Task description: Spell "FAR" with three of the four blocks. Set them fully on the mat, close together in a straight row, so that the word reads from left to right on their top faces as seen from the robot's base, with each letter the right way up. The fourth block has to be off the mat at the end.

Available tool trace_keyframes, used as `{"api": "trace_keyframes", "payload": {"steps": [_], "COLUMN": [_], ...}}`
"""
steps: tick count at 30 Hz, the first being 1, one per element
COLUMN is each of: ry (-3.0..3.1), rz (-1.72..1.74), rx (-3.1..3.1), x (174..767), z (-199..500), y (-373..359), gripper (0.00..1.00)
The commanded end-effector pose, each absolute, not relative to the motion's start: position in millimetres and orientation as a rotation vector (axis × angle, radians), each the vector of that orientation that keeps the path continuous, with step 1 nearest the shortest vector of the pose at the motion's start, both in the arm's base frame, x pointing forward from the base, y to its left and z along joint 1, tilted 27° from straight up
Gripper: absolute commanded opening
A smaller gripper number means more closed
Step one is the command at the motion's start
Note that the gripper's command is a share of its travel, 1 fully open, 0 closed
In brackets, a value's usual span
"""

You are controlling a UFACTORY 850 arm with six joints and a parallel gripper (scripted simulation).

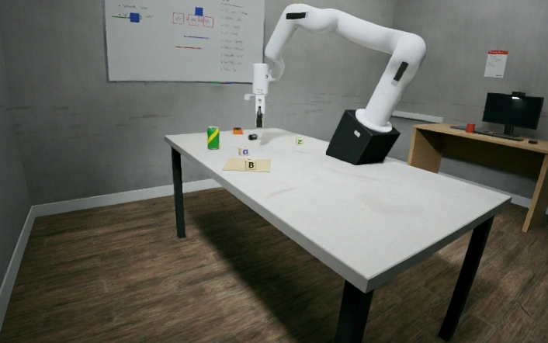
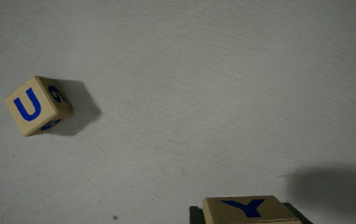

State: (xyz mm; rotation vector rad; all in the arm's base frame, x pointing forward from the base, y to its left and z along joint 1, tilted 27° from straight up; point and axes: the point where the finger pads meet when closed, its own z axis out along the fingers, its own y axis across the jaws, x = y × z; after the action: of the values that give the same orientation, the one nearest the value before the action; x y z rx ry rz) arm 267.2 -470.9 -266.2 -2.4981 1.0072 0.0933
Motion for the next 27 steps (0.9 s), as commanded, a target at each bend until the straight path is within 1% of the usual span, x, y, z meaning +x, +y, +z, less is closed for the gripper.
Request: {"api": "trace_keyframes", "payload": {"steps": [1, 2, 16, 18, 19, 27], "ry": [0.902, 0.806, 0.343, 0.343, 0.241, -0.019], "rz": [0.050, 0.026, -0.082, -0.082, -0.106, -0.164], "rx": [-2.539, -2.571, -2.674, -2.674, -2.687, -2.703], "x": [282.4, 295.5, 354.5, 354.5, 366.9, 397.0], "z": [-260.2, -255.6, -234.1, -234.1, -229.4, -217.6], "y": [-467.2, -461.7, -431.4, -431.4, -423.8, -403.1], "gripper": [0.41, 0.41, 0.41, 0.41, 0.41, 0.41]}}
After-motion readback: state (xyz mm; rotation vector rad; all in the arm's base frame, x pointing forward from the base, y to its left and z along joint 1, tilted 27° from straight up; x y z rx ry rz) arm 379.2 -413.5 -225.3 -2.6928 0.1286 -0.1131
